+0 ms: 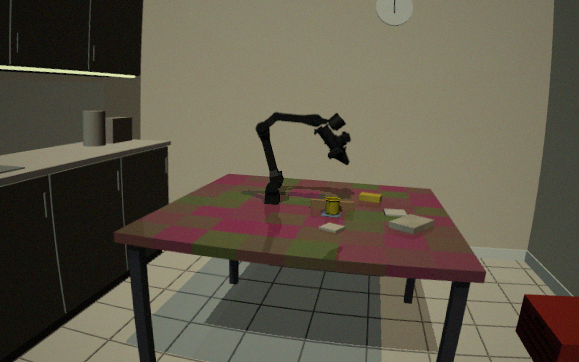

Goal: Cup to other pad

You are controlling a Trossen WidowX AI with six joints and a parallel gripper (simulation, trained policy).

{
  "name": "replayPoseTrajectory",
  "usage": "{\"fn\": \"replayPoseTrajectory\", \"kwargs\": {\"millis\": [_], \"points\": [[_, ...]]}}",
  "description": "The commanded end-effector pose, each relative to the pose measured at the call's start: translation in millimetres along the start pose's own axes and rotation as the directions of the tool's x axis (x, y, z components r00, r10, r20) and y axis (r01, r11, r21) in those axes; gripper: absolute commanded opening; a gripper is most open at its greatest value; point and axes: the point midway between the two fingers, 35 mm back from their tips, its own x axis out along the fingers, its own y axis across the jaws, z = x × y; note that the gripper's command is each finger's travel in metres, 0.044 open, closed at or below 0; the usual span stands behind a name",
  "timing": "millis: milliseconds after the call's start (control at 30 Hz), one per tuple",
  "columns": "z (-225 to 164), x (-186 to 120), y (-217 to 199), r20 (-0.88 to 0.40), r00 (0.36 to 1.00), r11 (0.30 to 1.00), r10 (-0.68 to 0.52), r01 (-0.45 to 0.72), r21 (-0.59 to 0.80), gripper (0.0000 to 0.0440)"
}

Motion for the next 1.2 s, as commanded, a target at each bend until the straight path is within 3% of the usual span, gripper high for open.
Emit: {"fn": "replayPoseTrajectory", "kwargs": {"millis": [0, 533, 1167], "points": [[-5, 5, -4, -0.070, 0.997, 1.000, -0.030, 0.030, -0.007, 0.0124], [-21, 12, -24, -0.304, 0.944, 0.992, -0.124, 0.109, -0.068, 0.0123], [-40, 21, -58, -0.530, 0.822, 0.976, -0.209, 0.145, -0.161, 0.0106]]}}
